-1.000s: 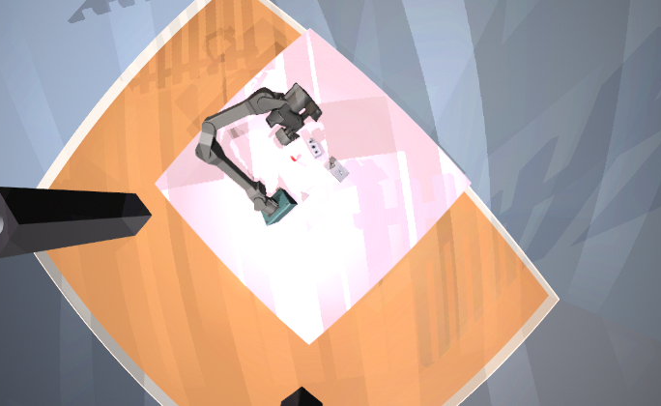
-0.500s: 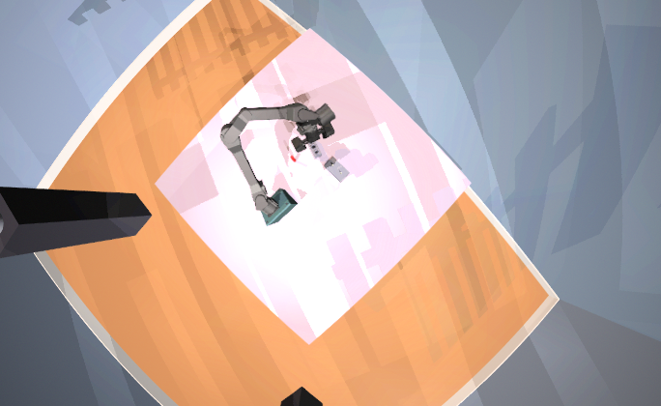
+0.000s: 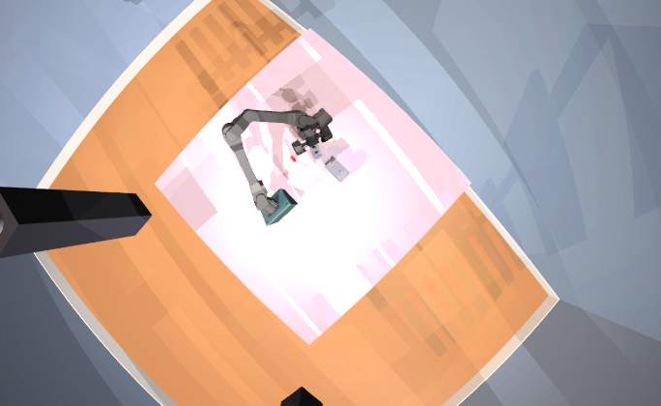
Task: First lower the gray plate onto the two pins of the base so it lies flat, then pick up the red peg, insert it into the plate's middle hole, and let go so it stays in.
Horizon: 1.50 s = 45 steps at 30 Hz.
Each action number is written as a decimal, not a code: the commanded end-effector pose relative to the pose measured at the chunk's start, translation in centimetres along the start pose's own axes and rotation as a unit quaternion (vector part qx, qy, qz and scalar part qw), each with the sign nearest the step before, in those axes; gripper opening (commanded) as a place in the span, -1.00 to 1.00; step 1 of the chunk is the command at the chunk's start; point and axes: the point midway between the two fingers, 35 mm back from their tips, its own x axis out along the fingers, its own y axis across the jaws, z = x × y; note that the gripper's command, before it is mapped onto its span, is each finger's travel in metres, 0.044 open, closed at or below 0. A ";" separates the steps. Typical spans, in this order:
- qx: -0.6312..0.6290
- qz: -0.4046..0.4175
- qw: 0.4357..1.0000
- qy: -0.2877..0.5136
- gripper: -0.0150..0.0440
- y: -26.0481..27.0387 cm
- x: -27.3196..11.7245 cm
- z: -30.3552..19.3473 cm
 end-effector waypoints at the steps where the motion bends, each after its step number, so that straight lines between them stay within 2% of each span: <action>1: 0.004 0.001 1.000 -0.002 1.00 0.0 0.6 0.0; 31: 0.004 0.001 1.000 -0.004 1.00 0.2 5.1 0.1; 42: 0.004 0.001 1.000 -0.004 0.02 0.2 5.1 0.1; 45: 0.004 0.001 1.000 -0.004 -0.05 0.2 5.1 0.1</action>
